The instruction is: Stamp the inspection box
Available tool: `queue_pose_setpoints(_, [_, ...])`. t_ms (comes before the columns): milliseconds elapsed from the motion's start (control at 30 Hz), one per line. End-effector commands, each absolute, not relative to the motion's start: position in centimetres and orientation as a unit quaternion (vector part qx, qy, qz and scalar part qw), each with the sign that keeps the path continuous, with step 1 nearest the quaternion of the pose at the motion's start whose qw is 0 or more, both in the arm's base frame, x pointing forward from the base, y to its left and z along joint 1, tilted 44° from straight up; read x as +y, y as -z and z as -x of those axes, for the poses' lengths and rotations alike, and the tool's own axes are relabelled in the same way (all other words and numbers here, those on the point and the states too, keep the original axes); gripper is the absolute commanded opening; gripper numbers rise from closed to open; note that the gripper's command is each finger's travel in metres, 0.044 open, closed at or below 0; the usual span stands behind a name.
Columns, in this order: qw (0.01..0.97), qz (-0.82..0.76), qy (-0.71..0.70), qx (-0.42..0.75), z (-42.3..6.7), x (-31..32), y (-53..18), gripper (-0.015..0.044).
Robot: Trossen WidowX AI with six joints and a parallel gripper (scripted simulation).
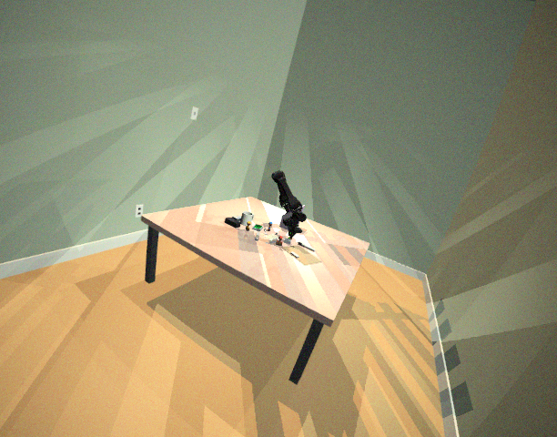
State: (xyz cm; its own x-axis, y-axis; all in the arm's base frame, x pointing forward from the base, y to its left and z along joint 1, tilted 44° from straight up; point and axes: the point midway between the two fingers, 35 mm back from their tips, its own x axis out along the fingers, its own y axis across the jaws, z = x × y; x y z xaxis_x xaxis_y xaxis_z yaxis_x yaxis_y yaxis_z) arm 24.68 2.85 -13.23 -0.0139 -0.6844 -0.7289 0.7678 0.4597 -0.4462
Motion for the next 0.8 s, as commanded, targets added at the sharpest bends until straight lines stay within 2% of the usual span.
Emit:
queue_pose_setpoints(0, [0.701, -0.043, 0.518, 0.488, -24.7, 2.9, 13.2, 0.0256])
queue_pose_setpoints(133, [0.701, -0.043, 0.517, 0.489, -24.9, 3.6, 12.6, 0.0256])
queue_pose_setpoints(367, [0.701, -0.040, 0.516, 0.491, -24.8, 10.8, 4.8, 0.0256])
queue_pose_setpoints(767, [0.701, -0.040, 0.516, 0.491, -24.7, 10.9, 4.5, 0.0256])
